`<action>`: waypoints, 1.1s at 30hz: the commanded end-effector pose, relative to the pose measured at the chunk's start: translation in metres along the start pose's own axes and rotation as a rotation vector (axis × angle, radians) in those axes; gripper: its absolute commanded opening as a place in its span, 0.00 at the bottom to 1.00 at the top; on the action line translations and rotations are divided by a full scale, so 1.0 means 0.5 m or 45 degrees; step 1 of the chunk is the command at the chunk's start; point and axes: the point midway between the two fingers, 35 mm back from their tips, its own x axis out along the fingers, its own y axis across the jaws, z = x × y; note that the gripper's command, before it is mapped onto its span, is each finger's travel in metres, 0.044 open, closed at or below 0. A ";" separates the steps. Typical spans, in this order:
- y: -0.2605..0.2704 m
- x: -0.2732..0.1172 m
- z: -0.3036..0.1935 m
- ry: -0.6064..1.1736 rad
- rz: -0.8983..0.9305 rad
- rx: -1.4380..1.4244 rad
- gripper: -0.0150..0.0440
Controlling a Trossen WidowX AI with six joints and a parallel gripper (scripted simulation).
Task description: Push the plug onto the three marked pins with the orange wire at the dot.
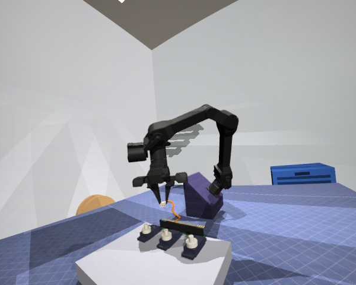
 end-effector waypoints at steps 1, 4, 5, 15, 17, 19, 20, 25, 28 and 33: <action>0.021 0.000 -0.019 0.001 -0.006 0.184 0.25; 0.038 0.004 -0.031 0.001 -0.005 0.316 0.25; 0.044 0.005 -0.035 0.001 -0.005 0.361 0.25; 0.087 0.022 -0.066 0.001 -0.002 0.686 0.25; 0.086 0.034 -0.066 0.001 -0.002 0.687 0.25; 0.086 0.053 -0.066 0.001 -0.002 0.688 0.25; 0.086 0.063 -0.066 0.001 -0.002 0.689 0.25; 0.088 0.096 -0.067 0.000 0.000 0.692 0.25; 0.086 0.096 -0.063 0.000 -0.001 0.692 0.25; 0.069 0.096 -0.036 -0.001 -0.001 0.691 0.25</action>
